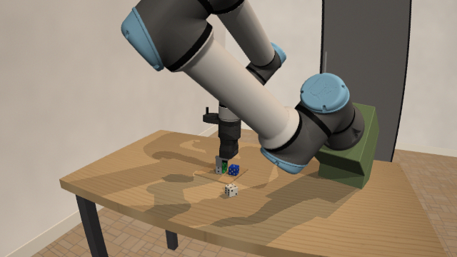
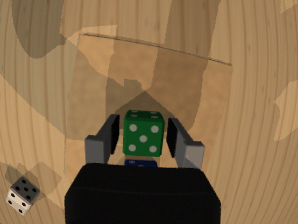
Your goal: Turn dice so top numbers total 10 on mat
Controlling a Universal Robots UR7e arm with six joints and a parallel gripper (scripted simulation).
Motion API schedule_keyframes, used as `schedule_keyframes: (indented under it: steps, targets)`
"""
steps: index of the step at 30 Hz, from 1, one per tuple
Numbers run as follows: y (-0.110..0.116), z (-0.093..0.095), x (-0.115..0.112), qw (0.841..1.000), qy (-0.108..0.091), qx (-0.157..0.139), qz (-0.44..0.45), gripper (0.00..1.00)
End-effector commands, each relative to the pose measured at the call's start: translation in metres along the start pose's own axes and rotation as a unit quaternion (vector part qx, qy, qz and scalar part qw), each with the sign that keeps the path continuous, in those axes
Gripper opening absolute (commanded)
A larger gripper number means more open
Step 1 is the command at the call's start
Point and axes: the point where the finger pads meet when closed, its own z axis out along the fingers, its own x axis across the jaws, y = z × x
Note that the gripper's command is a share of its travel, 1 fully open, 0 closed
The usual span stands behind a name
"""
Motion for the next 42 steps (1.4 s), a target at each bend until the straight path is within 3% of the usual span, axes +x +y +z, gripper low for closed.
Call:
schedule_keyframes:
  steps: [1,19,42]
  targets:
    - [0.000,0.000,0.000,1.000,0.000,0.000,0.000,0.87]
    - [0.000,-0.008,0.000,1.000,0.000,0.000,0.000,0.87]
    - [0.000,-0.080,0.000,1.000,0.000,0.000,0.000,0.87]
